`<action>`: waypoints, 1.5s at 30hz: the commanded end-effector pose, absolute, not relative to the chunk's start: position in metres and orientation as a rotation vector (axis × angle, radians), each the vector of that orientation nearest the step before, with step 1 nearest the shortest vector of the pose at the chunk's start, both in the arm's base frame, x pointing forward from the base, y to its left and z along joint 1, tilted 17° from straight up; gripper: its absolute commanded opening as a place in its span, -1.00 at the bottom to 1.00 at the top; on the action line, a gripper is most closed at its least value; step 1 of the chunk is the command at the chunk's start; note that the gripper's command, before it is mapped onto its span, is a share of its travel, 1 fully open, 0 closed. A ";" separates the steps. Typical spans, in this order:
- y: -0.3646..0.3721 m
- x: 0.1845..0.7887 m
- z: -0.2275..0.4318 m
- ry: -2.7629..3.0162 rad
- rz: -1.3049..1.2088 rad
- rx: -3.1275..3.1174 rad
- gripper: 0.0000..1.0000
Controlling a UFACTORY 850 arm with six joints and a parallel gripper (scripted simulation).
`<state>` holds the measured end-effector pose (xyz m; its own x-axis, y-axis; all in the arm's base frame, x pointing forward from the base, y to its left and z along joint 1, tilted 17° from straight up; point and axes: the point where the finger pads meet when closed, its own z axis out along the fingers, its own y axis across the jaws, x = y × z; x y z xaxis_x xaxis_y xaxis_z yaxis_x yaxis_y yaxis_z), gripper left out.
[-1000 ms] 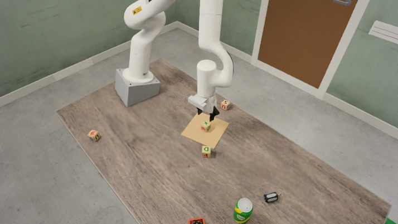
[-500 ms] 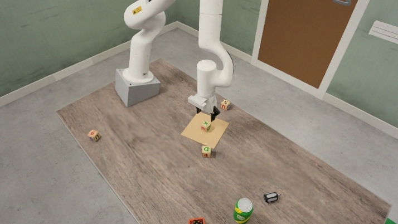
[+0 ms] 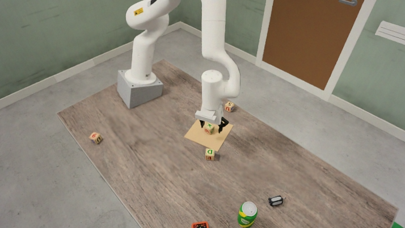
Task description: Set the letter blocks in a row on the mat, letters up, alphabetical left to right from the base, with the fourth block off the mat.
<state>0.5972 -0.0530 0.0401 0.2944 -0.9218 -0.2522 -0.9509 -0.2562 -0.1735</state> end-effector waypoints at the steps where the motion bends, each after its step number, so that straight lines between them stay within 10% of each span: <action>1: -0.081 0.624 0.035 1.535 0.126 -2.382 1.00; 8: -0.125 0.649 0.027 1.323 0.087 -2.515 1.00; 9: -0.125 0.649 0.027 1.323 0.087 -2.515 0.68; 45: -0.123 0.649 0.023 1.323 0.088 -2.515 0.68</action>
